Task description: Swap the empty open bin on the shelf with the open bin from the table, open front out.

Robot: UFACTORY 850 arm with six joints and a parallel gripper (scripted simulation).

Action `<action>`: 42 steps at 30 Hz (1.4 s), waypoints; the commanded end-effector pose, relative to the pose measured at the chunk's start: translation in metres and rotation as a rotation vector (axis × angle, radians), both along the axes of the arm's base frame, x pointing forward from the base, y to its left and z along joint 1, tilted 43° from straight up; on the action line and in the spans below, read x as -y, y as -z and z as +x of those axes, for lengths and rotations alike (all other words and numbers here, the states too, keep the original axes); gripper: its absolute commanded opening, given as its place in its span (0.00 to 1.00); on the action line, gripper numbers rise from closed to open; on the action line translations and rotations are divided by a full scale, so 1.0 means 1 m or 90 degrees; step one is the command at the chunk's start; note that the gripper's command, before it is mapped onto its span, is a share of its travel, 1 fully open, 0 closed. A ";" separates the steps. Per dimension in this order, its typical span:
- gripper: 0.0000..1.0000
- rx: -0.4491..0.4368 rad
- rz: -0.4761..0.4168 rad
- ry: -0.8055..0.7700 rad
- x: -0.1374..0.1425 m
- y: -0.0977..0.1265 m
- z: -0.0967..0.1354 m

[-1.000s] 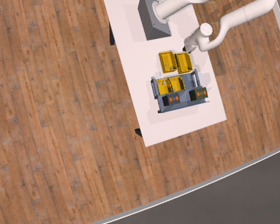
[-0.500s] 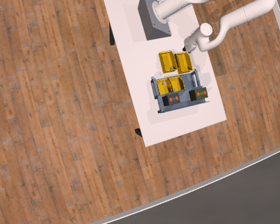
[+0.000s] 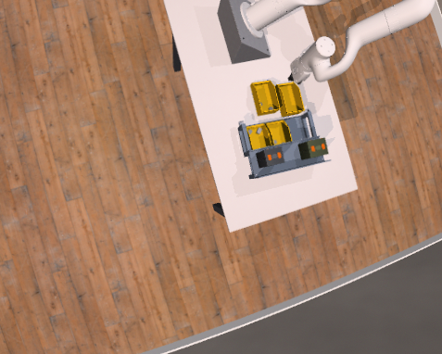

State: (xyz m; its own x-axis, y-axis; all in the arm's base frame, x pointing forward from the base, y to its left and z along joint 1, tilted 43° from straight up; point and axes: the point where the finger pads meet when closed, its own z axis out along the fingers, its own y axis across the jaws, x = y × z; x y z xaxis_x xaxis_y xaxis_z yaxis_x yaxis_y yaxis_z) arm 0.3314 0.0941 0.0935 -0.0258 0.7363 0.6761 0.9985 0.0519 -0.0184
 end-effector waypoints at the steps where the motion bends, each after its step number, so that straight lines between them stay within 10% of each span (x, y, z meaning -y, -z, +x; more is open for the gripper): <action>1: 0.00 0.031 0.003 -0.033 0.003 0.000 0.005; 29: 0.00 0.624 0.042 -0.692 0.067 -0.004 0.088; 30: 0.26 0.646 0.044 -0.712 0.067 -0.004 0.088; 42: 0.26 0.669 0.047 -0.730 0.067 -0.004 0.088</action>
